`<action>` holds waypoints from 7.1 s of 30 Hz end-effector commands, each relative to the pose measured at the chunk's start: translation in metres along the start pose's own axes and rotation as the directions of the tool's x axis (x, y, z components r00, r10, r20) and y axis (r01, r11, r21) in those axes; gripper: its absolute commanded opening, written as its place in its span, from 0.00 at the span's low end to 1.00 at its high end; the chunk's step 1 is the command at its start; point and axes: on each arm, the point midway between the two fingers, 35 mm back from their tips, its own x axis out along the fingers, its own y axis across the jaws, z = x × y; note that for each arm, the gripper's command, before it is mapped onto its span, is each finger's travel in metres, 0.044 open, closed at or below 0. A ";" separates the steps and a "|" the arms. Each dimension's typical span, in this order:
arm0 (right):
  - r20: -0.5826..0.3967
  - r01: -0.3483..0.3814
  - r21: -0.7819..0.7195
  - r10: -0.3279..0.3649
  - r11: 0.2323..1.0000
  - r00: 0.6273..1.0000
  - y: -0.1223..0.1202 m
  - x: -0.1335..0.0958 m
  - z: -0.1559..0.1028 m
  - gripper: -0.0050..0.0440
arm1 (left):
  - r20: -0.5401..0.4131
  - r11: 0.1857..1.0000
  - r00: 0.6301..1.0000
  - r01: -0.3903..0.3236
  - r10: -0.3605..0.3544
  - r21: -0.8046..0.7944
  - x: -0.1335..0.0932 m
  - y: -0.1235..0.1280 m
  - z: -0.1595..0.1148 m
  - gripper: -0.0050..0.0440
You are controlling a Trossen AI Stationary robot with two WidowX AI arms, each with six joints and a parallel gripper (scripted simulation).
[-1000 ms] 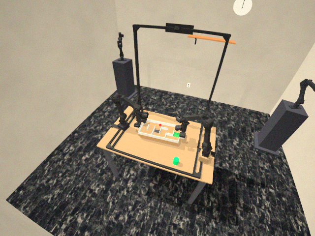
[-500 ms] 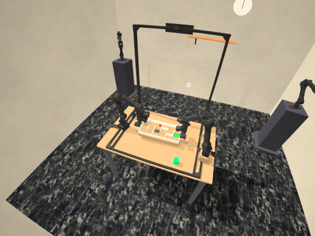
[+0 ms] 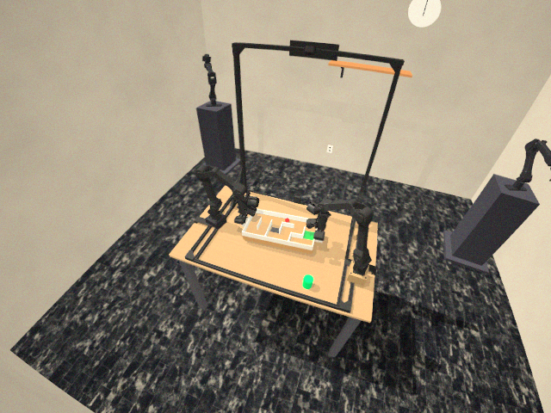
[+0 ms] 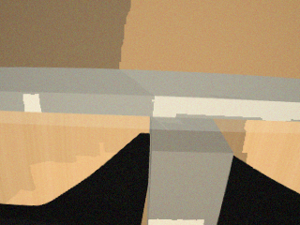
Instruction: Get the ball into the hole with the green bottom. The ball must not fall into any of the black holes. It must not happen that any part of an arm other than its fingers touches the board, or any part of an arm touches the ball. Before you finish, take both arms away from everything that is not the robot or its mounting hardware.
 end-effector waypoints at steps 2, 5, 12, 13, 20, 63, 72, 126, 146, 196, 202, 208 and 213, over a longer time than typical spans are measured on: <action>0.002 -0.008 -0.002 0.008 1.000 1.000 0.000 0.002 -0.002 0.14 | -0.005 1.000 1.000 0.009 -0.009 -0.002 -0.003 -0.002 0.002 0.14; 0.002 -0.008 -0.002 0.008 1.000 1.000 0.000 0.002 -0.002 0.14 | -0.005 1.000 1.000 0.009 -0.009 -0.002 -0.003 -0.002 0.002 0.14; -0.046 0.011 -0.002 -0.011 1.000 0.999 0.001 -0.010 0.000 0.14 | 0.043 1.000 0.999 -0.009 0.009 -0.002 0.009 -0.002 0.000 0.14; -0.054 0.014 -0.002 -0.014 1.000 0.998 0.001 -0.012 0.001 0.14 | 0.052 1.000 0.999 -0.012 0.012 -0.002 0.011 -0.003 0.000 0.14; -0.099 0.020 -0.003 -0.020 1.000 0.995 0.002 -0.023 0.003 0.14 | 0.096 1.000 0.995 -0.018 0.018 -0.003 0.022 -0.003 -0.001 0.14; -0.065 0.009 -0.002 -0.009 1.000 0.998 0.001 -0.014 0.001 0.14 | 0.063 1.000 0.998 -0.007 0.007 -0.002 0.014 -0.002 -0.001 0.14; -0.038 -0.007 -0.002 0.007 1.000 0.999 0.001 -0.008 0.000 0.14 | 0.035 1.000 0.999 0.008 -0.008 -0.001 0.007 -0.002 0.000 0.14; 0.004 0.000 -0.002 0.000 1.000 1.000 0.001 0.002 -0.002 0.14 | -0.006 1.000 1.000 0.002 -0.002 -0.002 -0.003 -0.002 0.002 0.14; -0.089 0.013 -0.002 -0.013 1.000 0.996 0.002 -0.020 0.003 0.14 | 0.086 1.000 0.996 -0.011 0.012 -0.002 0.019 -0.002 -0.001 0.14; -0.080 0.022 -0.003 -0.023 1.000 0.997 0.002 -0.018 0.002 0.14 | 0.077 1.000 0.997 -0.021 0.021 -0.003 0.017 -0.003 -0.001 0.14; -0.021 0.037 -0.003 -0.037 0.999 0.999 0.002 -0.004 -0.001 0.14 | 0.019 0.999 0.999 -0.035 0.035 -0.002 0.003 -0.004 0.001 0.14; -0.008 0.044 -0.002 -0.044 0.999 0.999 0.003 -0.001 -0.002 0.14 | 0.006 0.999 0.999 -0.042 0.042 -0.002 0.000 -0.004 0.001 0.14; -0.022 0.049 -0.003 -0.049 0.999 0.999 0.003 -0.004 -0.001 0.14 | 0.020 0.999 0.999 -0.048 0.048 -0.003 0.003 -0.004 0.001 0.14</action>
